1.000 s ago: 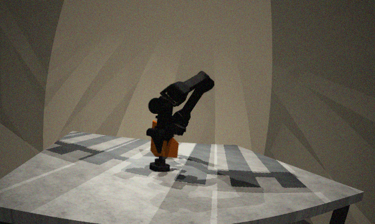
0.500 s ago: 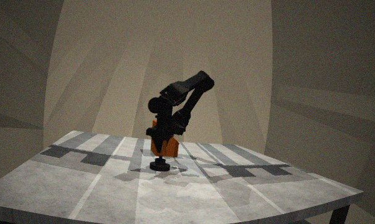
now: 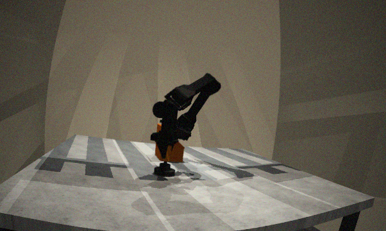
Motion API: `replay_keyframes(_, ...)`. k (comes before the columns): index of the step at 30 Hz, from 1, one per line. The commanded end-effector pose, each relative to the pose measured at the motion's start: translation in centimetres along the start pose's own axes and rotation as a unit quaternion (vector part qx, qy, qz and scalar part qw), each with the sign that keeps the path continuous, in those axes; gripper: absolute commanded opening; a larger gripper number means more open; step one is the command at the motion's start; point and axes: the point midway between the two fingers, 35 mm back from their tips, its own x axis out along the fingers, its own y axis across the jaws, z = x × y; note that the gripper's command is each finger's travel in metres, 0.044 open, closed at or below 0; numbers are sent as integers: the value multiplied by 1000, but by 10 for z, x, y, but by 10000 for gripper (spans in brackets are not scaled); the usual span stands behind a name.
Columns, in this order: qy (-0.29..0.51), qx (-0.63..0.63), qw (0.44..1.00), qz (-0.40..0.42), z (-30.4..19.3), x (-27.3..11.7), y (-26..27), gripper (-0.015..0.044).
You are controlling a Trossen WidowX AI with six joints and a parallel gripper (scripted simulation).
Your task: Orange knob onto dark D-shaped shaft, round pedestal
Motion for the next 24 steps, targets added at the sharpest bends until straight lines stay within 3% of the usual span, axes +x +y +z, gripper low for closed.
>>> replay_keyframes(1, -2, 1, 1000, 1, 1, 1, 2, 0)
replay_keyframes(24, -3, 0, 1000, 1, -1, 14, 2, 0)
